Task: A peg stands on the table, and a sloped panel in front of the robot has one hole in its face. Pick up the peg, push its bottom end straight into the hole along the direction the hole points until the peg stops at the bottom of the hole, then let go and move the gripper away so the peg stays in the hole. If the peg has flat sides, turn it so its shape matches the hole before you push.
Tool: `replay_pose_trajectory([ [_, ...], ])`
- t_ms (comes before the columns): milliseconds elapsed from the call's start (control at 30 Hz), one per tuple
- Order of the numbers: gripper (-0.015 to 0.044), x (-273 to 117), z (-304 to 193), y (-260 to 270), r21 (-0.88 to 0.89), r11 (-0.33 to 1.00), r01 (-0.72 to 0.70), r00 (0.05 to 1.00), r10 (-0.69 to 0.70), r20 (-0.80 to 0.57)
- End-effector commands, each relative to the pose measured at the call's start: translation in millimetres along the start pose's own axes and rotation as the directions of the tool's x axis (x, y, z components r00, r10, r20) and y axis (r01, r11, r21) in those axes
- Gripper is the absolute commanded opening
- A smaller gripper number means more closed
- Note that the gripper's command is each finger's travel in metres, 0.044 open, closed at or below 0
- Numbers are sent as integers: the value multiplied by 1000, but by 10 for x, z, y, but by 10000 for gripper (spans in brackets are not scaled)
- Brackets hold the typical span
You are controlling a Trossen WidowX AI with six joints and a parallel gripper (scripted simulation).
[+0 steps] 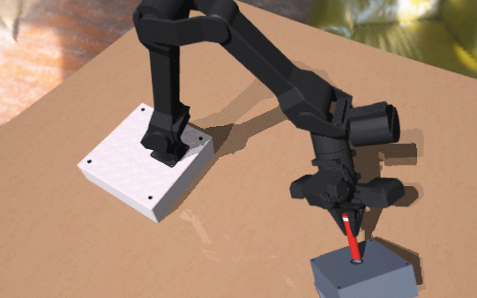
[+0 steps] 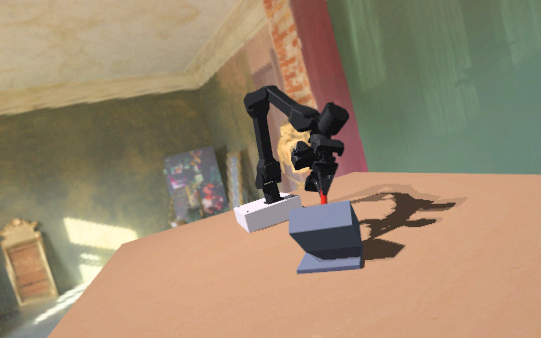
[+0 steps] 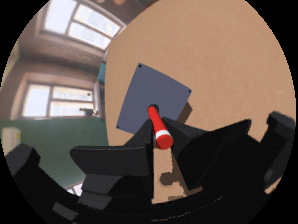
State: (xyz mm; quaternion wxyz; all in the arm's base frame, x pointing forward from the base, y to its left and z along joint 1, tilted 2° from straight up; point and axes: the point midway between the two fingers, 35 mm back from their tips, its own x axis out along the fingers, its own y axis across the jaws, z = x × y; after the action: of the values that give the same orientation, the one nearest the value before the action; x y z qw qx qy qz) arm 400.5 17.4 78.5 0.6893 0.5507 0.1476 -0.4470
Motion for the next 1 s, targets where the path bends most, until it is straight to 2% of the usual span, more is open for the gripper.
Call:
replay_pose_trajectory([
  [0,0,-6,1,5,1,1000,-1,1000,1,-1],
  [967,0,41,-18,-42,1,1000,-1,1000,1,-1],
])
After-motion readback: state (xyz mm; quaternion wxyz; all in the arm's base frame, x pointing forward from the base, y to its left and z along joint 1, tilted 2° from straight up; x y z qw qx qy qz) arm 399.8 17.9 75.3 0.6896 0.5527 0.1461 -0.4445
